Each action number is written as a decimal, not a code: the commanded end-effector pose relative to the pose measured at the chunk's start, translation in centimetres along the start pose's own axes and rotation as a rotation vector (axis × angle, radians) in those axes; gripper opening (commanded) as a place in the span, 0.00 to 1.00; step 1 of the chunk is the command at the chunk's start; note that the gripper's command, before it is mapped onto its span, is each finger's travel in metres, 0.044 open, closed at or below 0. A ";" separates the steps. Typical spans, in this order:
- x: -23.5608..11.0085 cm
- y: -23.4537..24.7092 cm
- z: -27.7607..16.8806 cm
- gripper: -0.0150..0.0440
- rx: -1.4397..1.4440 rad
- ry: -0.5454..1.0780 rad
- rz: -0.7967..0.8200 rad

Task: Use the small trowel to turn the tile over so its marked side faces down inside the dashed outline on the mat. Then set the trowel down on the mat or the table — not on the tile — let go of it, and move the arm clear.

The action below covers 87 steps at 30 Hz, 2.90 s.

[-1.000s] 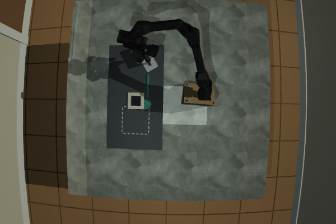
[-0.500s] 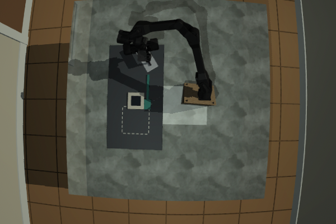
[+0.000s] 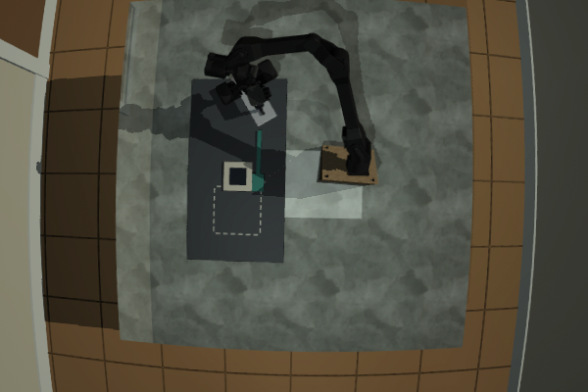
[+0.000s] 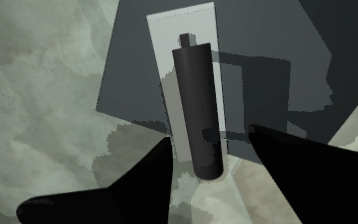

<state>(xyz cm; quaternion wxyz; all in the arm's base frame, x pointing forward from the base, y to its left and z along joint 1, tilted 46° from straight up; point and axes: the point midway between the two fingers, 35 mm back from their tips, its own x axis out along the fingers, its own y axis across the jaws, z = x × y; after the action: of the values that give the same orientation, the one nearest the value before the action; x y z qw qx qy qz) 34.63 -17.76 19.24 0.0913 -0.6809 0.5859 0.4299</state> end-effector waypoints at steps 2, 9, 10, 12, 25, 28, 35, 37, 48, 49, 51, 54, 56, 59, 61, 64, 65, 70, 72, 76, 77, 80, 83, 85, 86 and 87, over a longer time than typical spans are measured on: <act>0.3 0.0 0.0 0.71 -0.018 0.001 0.005; 1.4 0.0 0.0 0.71 -0.018 0.001 0.004; 1.6 0.0 0.0 0.71 -0.018 0.001 0.004; 1.9 0.0 0.0 0.71 -0.018 0.001 0.004; 4.0 0.1 0.0 0.71 -0.018 0.002 0.005; 4.5 0.1 0.0 0.71 -0.018 0.003 0.005; 4.6 0.1 0.0 0.49 -0.018 0.003 0.005; 4.6 0.1 0.0 0.47 -0.018 0.003 0.005; 4.6 0.1 0.0 0.47 -0.018 0.003 0.005; 4.6 0.1 0.0 0.47 -0.018 0.003 0.005; 4.6 0.1 0.0 0.47 -0.018 0.003 0.005; 4.6 0.1 0.0 0.47 -0.018 0.003 0.005; 4.6 0.1 0.0 0.47 -0.018 0.003 0.005; 4.6 0.1 0.0 0.47 -0.001 0.003 0.005; 4.6 0.1 0.0 0.47 0.048 0.003 0.005; 4.6 0.1 0.0 0.47 0.124 0.003 0.005; 4.6 0.1 0.0 0.47 0.136 0.003 0.005; 4.6 0.1 0.0 0.47 0.141 0.003 0.005; 4.6 0.1 0.0 0.56 0.141 0.003 0.005; 4.6 0.1 0.0 0.71 0.141 0.003 0.005; 4.6 0.1 0.0 0.71 0.141 0.003 0.005; 4.6 0.1 0.0 0.71 0.141 0.003 0.005; 4.6 0.1 0.0 0.71 0.141 0.003 0.005; 4.6 0.1 0.0 0.71 0.141 0.003 0.005; 4.6 0.1 0.0 0.71 0.141 0.003 0.005; 4.6 0.1 0.0 0.71 0.141 0.003 0.005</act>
<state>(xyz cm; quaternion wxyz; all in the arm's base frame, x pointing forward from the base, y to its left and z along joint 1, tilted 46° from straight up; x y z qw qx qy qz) 34.27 -21.07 16.12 0.1336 -0.6726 0.6157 0.3882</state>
